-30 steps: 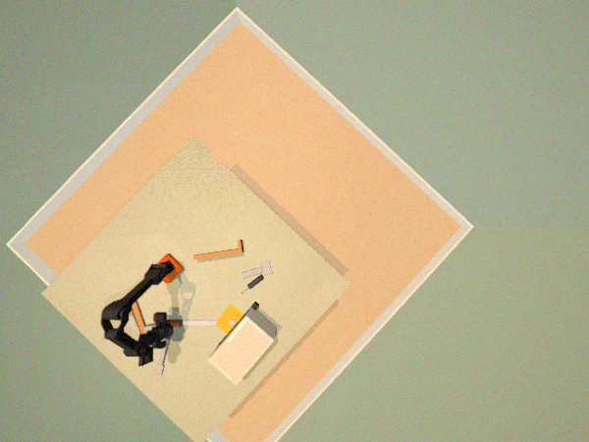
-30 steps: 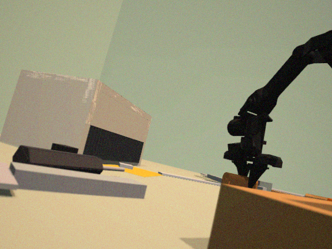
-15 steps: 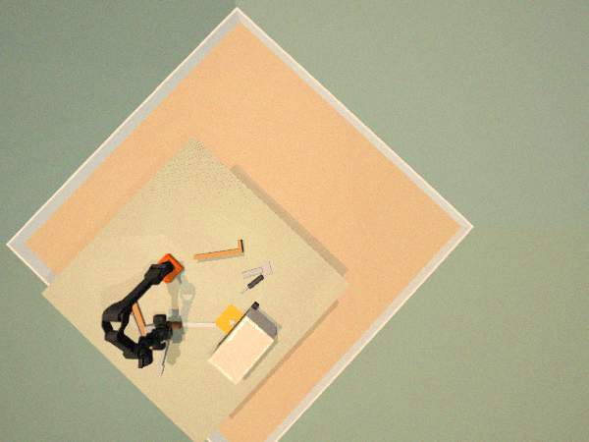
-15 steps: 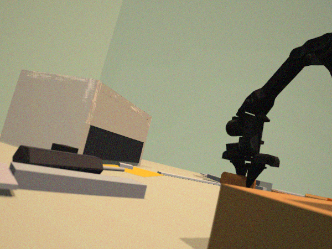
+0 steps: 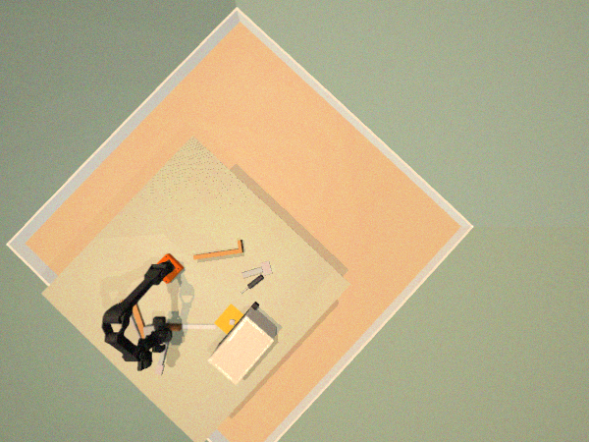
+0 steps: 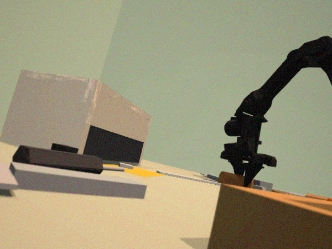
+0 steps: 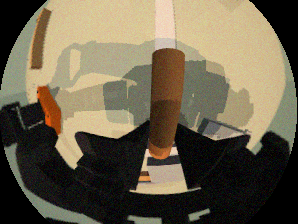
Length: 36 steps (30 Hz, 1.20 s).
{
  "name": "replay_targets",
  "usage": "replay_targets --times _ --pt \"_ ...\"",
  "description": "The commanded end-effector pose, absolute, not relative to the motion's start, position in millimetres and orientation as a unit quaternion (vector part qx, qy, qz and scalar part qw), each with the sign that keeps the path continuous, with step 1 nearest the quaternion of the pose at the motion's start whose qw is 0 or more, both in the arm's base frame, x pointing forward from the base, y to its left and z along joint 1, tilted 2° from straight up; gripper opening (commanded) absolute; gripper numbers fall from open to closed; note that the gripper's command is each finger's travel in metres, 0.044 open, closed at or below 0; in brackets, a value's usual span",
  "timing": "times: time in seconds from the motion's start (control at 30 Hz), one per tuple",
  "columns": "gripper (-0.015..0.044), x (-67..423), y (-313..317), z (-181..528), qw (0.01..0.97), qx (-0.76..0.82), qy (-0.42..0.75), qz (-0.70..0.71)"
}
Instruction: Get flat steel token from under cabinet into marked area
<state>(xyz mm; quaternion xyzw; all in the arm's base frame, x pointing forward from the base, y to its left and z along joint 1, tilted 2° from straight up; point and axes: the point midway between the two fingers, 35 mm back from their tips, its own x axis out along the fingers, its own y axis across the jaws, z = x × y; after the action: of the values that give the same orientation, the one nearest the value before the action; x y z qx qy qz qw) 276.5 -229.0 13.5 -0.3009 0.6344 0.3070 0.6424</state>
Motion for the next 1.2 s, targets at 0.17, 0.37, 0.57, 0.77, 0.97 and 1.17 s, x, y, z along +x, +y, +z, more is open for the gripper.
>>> replay_targets --times 0.17,0.37,0.57,0.77,0.97,1.17 --pt "0.0000 284 -229 16 0.645 -0.307 0.631 0.303" --pt "0.0000 289 -222 16 0.646 -0.307 0.630 0.303" --pt "0.0000 294 -216 17 0.646 -0.307 0.630 0.303" --pt "0.0000 299 -209 17 0.646 -0.307 0.630 0.303" --pt "0.0000 305 -202 17 0.647 -0.306 0.629 0.303" --pt "0.0000 310 -196 17 0.647 -0.306 0.629 0.303"
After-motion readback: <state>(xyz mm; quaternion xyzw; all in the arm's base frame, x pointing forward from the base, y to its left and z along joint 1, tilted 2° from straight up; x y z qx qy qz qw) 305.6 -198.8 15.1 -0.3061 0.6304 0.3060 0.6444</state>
